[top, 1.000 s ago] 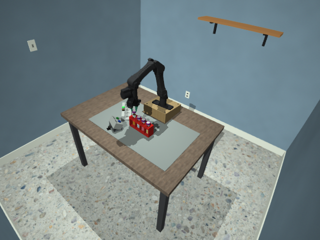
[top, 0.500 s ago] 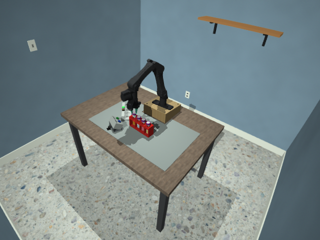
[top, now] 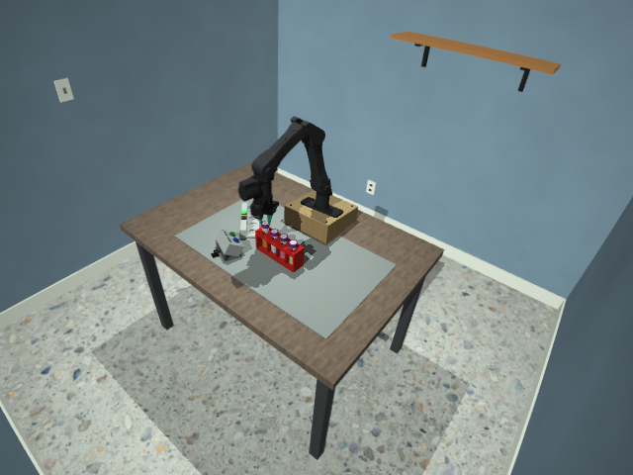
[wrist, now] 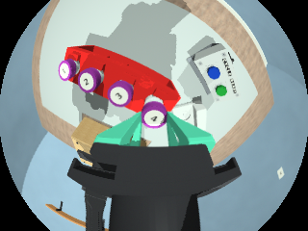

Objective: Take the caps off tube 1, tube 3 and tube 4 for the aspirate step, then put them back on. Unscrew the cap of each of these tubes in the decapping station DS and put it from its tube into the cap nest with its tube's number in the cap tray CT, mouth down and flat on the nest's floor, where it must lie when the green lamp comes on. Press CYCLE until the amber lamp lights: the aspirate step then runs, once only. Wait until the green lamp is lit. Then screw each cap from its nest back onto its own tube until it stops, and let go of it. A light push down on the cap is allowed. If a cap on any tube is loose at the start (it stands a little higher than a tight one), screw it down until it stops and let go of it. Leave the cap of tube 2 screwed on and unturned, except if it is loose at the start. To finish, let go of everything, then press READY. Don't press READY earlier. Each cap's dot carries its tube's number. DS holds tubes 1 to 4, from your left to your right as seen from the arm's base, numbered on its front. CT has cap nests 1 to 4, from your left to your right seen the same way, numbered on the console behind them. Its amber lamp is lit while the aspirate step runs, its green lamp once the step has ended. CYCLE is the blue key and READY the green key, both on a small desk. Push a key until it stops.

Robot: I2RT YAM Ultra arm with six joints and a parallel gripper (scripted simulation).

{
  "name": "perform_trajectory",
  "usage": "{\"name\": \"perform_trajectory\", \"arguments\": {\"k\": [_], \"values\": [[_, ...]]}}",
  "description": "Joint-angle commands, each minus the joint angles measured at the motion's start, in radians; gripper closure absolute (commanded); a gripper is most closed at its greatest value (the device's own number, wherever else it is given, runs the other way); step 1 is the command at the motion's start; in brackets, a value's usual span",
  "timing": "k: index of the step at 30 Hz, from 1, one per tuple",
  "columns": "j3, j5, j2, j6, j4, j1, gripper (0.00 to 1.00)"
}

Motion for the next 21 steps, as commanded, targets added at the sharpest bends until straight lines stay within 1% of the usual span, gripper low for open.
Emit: {"name": "perform_trajectory", "arguments": {"k": [1, 21], "values": [[0.002, -0.001, -0.009, 0.000, 0.002, -0.002, 1.00], [-0.008, -0.001, -0.003, 0.000, 0.018, -0.001, 1.00]]}}
